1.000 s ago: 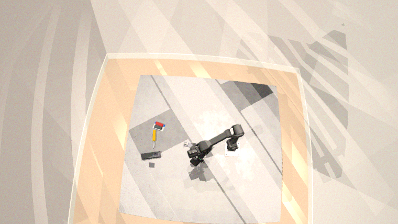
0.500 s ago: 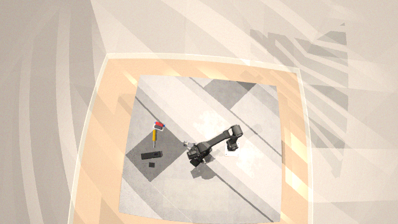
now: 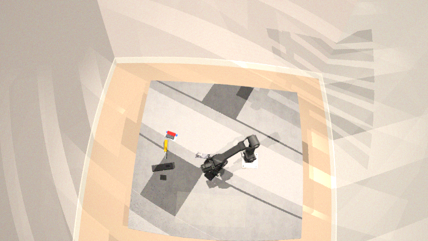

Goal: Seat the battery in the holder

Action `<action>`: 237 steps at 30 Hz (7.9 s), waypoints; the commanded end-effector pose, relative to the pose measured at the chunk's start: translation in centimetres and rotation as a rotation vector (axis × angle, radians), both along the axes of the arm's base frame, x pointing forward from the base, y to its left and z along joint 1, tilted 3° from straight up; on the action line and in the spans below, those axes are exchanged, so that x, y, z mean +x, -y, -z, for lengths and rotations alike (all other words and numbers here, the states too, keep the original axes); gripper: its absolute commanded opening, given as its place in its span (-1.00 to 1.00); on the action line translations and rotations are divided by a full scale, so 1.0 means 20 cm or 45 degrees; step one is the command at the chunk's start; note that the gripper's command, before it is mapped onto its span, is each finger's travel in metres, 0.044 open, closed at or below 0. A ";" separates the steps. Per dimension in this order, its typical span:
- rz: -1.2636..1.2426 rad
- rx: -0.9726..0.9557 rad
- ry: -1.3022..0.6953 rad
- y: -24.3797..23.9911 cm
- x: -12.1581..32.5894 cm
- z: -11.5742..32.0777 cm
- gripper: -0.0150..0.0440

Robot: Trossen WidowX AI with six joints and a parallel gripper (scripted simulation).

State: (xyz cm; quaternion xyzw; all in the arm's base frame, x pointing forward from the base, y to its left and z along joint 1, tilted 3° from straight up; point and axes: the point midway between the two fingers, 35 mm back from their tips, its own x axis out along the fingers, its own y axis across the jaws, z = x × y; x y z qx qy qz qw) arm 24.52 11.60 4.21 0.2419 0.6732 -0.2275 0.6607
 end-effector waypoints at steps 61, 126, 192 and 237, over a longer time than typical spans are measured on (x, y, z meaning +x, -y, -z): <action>-0.709 -0.005 0.025 0.65 0.43 -0.29 -0.21; -0.690 0.242 -0.589 0.64 0.43 0.00 -0.21; -0.698 0.139 -0.347 0.65 0.52 0.03 -0.21; -0.701 0.042 -0.119 0.65 0.48 0.06 -0.21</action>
